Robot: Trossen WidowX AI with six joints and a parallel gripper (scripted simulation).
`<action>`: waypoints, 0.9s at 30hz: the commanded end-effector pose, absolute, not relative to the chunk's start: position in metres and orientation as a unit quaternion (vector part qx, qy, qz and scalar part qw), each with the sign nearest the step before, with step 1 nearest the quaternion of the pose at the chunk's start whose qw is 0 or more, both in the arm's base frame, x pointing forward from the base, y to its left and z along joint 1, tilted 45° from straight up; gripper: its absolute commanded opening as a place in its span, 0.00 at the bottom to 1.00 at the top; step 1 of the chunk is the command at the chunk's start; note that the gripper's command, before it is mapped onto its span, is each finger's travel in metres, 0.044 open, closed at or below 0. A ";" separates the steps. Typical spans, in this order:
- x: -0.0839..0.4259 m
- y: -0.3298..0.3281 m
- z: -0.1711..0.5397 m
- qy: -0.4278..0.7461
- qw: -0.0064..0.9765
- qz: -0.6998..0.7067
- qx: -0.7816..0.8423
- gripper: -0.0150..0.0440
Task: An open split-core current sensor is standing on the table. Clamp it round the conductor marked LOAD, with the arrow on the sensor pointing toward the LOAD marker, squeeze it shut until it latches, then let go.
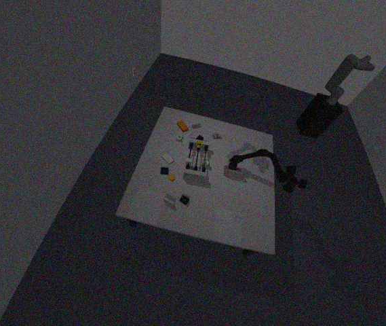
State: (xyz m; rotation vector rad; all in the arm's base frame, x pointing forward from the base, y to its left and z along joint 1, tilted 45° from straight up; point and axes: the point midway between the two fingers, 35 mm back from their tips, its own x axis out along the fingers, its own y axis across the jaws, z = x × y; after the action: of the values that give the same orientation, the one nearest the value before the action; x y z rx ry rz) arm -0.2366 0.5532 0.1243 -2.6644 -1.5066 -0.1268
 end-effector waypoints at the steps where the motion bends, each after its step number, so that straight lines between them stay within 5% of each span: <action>1: -0.234 0.554 0.126 -0.490 0.036 -0.043 -0.870 0.98; 14: -0.037 0.590 0.211 -0.392 -0.202 -0.166 -0.882 1.00; 27: 0.166 0.529 0.282 -0.256 -0.487 -0.235 -0.801 1.00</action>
State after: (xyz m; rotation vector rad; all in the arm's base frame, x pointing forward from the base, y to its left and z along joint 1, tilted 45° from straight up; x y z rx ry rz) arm 0.1286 0.5505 0.2723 -3.6820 -1.2456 -0.9968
